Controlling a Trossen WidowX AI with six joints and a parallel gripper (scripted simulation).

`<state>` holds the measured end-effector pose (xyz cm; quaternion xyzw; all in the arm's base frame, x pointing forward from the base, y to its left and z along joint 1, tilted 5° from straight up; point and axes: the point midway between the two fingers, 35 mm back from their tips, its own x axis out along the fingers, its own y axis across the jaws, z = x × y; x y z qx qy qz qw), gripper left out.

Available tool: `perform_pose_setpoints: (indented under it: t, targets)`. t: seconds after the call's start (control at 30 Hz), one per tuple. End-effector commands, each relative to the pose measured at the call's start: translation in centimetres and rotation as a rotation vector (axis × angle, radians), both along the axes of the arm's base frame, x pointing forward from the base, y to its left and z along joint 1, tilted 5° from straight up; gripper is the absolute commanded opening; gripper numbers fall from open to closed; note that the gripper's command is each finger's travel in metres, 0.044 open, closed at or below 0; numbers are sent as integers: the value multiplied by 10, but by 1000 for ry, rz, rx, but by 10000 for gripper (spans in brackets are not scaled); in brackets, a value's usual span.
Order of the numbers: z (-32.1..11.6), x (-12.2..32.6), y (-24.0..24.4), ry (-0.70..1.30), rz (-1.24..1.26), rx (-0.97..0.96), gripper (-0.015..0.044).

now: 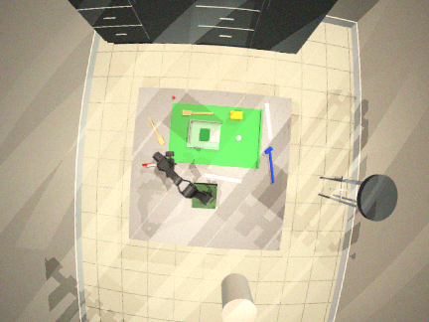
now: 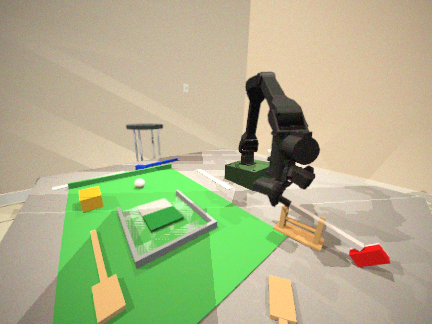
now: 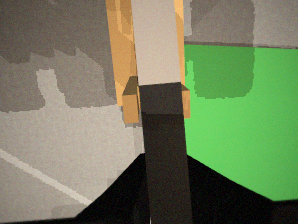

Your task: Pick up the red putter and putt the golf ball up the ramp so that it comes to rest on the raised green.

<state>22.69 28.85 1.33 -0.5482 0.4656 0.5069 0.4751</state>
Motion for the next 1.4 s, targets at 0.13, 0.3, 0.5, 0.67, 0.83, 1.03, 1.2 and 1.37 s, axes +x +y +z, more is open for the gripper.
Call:
perform_pose_setpoints:
  t: [0.13,0.3,0.5,0.67,0.83,1.03,1.2,1.37]
  targets:
    - [38,1,6,-4,0,5,0]
    - [70,-1,7,-3,0,5,0]
    - [99,-5,5,-3,0,5,0]
    - [89,0,1,-3,-7,-10,0]
    - [89,20,-17,-6,-69,-12,0]
    - [89,47,-46,-11,-157,-17,0]
    - [89,67,-71,-14,-236,-17,0]
    - [91,85,-96,-16,-323,-12,0]
